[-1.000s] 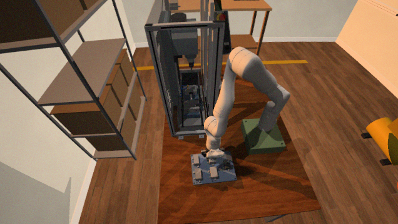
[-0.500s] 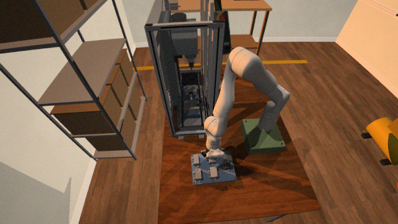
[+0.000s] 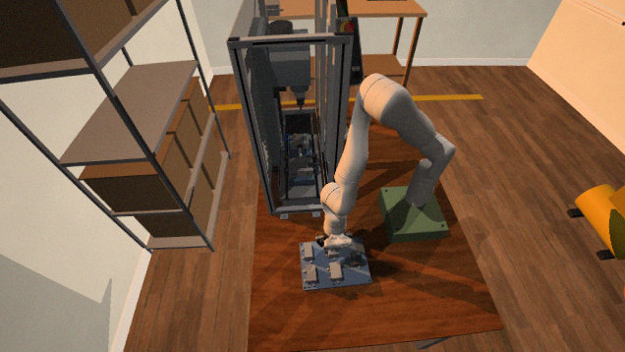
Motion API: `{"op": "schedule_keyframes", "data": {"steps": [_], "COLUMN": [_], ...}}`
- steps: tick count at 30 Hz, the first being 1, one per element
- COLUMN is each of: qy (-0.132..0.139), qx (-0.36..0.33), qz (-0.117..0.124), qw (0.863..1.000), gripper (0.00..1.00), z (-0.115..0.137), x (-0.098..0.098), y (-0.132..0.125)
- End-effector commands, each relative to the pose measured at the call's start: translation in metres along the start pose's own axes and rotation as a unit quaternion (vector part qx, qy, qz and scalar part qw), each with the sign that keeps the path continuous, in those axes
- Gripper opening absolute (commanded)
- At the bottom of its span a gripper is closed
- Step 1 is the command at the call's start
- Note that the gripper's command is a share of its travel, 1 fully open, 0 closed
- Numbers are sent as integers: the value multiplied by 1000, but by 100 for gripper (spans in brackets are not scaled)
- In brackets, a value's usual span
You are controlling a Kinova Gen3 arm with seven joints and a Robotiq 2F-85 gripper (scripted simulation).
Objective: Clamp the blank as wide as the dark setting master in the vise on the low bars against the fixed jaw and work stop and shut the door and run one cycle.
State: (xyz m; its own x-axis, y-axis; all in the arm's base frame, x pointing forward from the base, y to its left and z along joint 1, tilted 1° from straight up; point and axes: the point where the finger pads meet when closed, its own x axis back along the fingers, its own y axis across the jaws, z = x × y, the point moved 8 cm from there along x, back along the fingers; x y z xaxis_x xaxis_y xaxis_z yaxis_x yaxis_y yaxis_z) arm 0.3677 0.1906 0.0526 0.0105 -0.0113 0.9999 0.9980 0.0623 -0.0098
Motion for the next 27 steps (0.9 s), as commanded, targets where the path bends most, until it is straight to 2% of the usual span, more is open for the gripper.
{"op": "schedule_keyframes", "data": {"steps": [1,17,18,27], "qy": [0,0,0,0], "qx": [0,0,0,0], "qz": [-1,-1,-1,-1], "qw": [1000,1000,1000,1000], "gripper": [10,10,100,100], "z": [0,0,0,0], "x": [1,0,0,0], "y": [0,0,0,0]}}
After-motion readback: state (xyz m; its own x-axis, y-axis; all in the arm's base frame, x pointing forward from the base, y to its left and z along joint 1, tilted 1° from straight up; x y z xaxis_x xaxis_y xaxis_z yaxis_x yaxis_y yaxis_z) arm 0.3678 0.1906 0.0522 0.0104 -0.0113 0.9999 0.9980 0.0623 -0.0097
